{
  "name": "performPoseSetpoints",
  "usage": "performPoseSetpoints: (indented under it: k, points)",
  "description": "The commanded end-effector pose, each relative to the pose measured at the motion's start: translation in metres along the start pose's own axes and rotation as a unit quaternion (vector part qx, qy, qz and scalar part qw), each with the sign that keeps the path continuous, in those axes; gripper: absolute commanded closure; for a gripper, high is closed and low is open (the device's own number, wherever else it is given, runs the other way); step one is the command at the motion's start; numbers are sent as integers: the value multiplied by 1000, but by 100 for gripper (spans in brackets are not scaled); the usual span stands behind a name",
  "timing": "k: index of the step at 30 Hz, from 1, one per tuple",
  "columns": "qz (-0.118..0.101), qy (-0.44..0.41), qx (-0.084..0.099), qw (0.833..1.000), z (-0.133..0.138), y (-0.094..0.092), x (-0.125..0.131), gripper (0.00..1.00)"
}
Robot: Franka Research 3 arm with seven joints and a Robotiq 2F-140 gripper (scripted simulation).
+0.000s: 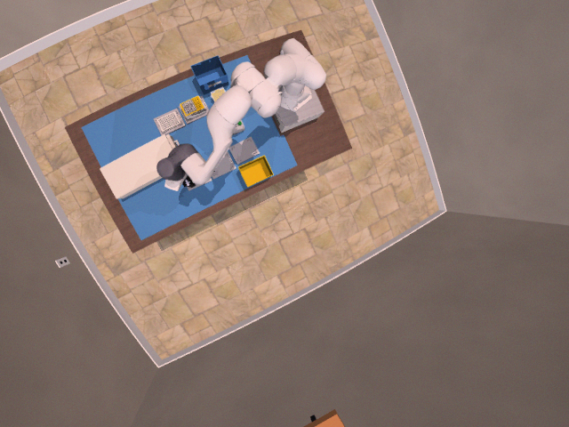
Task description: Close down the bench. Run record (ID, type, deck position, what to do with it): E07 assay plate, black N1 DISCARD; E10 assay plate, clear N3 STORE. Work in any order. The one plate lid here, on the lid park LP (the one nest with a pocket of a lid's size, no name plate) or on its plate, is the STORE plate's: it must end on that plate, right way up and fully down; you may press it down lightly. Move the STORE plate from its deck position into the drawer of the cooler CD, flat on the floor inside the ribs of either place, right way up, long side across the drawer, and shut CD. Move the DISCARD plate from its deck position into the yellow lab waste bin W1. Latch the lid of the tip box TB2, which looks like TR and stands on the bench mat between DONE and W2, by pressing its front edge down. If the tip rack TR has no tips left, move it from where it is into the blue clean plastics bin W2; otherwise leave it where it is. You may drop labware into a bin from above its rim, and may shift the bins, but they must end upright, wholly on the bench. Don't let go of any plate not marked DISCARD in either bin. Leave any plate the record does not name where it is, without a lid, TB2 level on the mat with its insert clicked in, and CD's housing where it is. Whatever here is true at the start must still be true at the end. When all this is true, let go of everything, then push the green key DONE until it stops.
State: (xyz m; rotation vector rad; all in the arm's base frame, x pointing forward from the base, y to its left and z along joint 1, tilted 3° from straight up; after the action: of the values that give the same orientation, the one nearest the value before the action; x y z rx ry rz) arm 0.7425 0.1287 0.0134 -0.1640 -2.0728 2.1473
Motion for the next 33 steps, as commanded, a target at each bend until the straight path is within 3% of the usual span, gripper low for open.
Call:
performPoseSetpoints:
  k: [1, 11, 21, 33]
  points:
    - [-2, 0, 2, 1000, 0, -4, 2, 100]
    - [-2, 0, 2, 1000, 0, -16, 2, 100]
    - [-2, 0, 2, 1000, 0, -16, 2, 100]
    - [-2, -13, 2, 1000, -7, -16, 27, 100]
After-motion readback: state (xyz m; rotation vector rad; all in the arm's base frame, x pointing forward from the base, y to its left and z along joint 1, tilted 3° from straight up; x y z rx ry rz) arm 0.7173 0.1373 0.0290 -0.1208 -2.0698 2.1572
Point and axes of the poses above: the point where the finger pads meet when closed, its own y axis out along the fingers, its own z axis across the jaws, x = y × z, the point moved 1 cm from there along -y, back along the fingers, and after that the axes turned 4 degrees about y, right-handed, at the moved point
